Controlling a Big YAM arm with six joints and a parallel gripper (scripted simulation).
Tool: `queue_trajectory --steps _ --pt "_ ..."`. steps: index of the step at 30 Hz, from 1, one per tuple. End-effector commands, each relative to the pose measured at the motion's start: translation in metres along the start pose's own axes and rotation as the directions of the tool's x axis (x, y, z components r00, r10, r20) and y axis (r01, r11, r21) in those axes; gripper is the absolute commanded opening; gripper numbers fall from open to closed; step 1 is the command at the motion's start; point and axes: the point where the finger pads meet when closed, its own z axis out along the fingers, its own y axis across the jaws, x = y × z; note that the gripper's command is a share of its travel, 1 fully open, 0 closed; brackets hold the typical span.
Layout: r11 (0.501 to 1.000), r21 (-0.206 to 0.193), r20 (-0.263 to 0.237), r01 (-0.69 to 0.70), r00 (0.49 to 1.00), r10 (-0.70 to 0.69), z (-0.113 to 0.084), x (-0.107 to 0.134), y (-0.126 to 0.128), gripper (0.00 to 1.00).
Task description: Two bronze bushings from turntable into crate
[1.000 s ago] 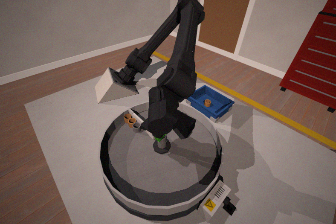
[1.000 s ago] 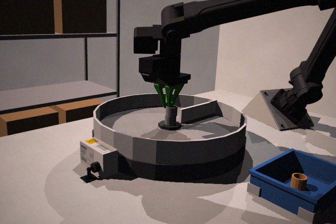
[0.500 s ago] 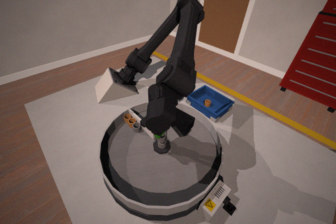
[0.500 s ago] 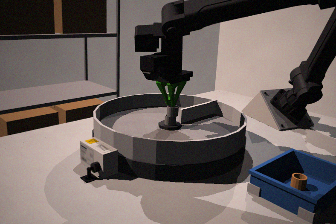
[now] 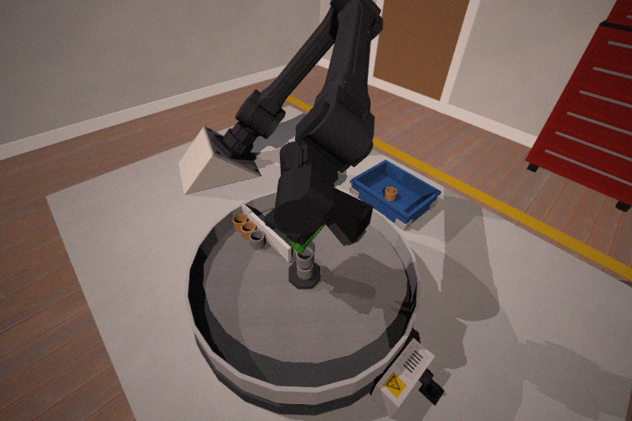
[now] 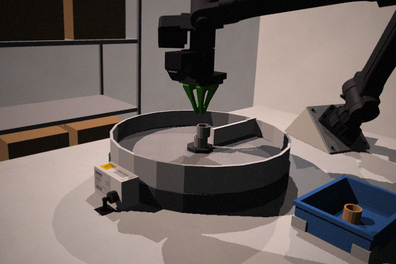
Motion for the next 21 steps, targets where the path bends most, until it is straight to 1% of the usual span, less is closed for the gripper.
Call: queue_trajectory --steps 1,3,21 --pt "0.999 0.036 0.034 0.021 0.999 -0.022 -0.0234 -0.0139 -0.0151 0.14" --pt "0.999 0.033 0.029 0.028 0.999 -0.029 -0.0204 -0.016 -0.0125 0.14" --pt "0.999 0.033 0.029 0.027 0.999 -0.028 -0.0203 -0.0161 -0.0124 0.14"
